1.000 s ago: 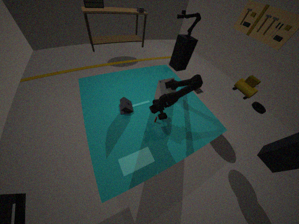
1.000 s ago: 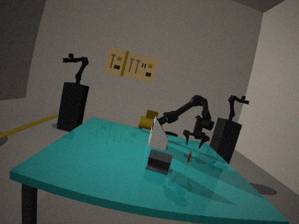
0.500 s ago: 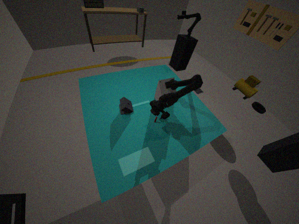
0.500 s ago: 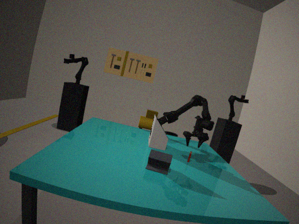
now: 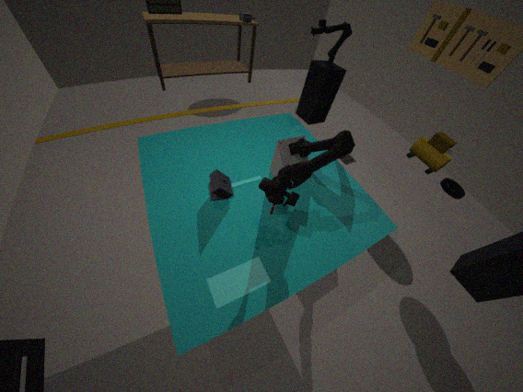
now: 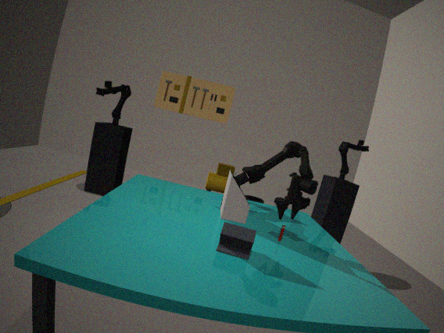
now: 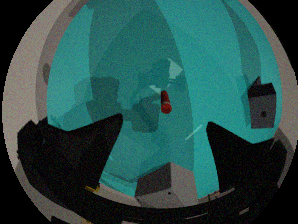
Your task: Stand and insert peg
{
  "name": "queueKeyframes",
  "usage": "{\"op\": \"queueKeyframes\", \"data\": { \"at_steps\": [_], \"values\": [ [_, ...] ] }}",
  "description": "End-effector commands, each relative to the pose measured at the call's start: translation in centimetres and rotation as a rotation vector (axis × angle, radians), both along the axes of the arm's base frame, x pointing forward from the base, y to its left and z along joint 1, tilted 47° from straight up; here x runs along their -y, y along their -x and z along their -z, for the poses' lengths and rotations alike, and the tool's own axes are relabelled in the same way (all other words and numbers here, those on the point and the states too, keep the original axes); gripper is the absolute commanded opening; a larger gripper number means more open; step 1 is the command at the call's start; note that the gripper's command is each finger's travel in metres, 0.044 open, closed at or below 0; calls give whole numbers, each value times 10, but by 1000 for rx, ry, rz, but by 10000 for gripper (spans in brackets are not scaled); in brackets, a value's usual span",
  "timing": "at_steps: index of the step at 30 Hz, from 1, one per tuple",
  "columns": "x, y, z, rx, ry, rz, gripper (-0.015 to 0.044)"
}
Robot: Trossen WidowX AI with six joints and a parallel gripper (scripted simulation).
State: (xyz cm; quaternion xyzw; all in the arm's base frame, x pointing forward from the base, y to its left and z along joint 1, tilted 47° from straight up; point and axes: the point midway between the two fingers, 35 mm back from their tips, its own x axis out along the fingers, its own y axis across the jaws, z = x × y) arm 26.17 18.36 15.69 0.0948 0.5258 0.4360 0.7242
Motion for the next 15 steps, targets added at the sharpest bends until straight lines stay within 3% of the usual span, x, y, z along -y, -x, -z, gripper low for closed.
{"op": "queueKeyframes", "data": {
  "at_steps": [1,15],
  "values": [
    [0,-1,2,71,10,-66,440],
    [-2,-1,3,331,33,-309,440]
  ]
}}
